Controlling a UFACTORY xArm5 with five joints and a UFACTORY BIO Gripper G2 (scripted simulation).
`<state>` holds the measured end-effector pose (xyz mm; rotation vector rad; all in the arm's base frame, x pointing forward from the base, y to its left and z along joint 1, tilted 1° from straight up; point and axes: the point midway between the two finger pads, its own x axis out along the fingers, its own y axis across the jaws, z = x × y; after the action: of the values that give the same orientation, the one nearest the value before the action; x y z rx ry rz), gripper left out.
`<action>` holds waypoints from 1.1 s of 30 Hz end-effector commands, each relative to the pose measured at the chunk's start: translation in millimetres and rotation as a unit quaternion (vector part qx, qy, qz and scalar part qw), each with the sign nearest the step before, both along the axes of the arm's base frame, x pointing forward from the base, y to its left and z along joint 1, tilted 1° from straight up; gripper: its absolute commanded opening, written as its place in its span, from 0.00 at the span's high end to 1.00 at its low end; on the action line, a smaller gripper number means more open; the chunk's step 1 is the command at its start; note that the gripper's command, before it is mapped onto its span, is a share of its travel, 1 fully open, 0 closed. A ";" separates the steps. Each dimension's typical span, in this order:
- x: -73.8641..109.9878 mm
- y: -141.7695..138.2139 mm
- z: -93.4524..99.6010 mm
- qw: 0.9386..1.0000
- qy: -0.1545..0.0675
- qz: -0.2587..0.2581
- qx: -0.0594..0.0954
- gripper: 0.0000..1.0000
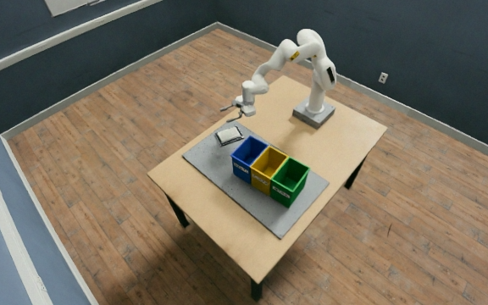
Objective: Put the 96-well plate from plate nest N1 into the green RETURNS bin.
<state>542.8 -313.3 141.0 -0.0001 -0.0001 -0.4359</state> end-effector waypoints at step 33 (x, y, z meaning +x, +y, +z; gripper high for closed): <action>0.9 -1.5 -53.8 1.000 0.001 0.000 -0.007 0.63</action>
<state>542.5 -313.9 92.7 -0.0001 -0.0002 -0.4359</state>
